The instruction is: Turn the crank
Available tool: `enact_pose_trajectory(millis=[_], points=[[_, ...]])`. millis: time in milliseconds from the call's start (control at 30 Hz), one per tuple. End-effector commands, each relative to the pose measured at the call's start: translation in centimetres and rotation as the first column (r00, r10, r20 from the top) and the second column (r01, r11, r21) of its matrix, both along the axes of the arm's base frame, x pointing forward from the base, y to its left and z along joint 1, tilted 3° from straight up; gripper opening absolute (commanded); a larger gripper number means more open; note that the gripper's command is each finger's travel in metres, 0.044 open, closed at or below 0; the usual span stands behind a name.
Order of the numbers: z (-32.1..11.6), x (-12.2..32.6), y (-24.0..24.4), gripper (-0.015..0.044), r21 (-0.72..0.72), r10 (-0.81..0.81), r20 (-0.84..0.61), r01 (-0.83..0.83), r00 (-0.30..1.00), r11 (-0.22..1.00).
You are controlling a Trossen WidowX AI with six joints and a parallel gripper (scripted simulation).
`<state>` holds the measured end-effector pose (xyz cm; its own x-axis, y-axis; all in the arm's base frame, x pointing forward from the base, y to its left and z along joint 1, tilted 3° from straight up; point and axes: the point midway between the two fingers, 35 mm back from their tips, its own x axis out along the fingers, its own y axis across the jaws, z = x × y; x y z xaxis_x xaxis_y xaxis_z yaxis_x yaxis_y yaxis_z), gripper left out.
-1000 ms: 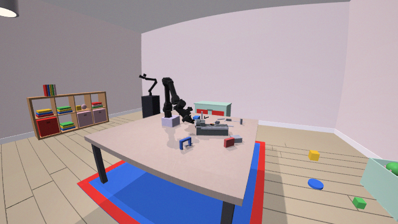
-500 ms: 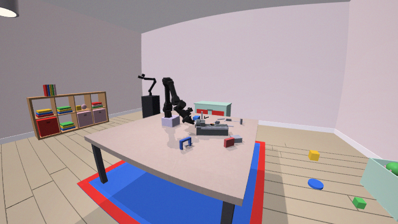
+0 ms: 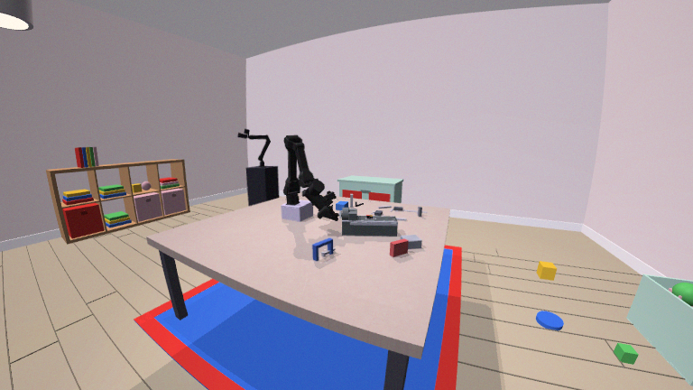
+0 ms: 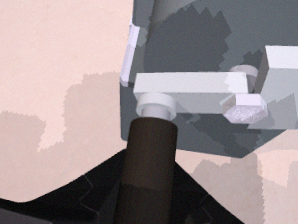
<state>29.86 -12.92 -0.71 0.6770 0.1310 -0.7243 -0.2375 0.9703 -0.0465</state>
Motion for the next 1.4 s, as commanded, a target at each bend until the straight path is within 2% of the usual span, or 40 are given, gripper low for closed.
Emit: enact_pose_trajectory(millis=[0, 433, 1367], points=[[-0.8, 0.0, -0.3, 0.0000, -0.002, 0.001, -0.006, -0.001, 1.000, 1.000], [-2.1, 0.4, -1.9, 0.0000, -0.003, 0.001, -0.006, -0.001, 1.000, 1.000], [-1.9, 0.9, -3.9, 0.0000, -0.005, 0.001, -0.006, -0.001, 1.000, 1.000]])
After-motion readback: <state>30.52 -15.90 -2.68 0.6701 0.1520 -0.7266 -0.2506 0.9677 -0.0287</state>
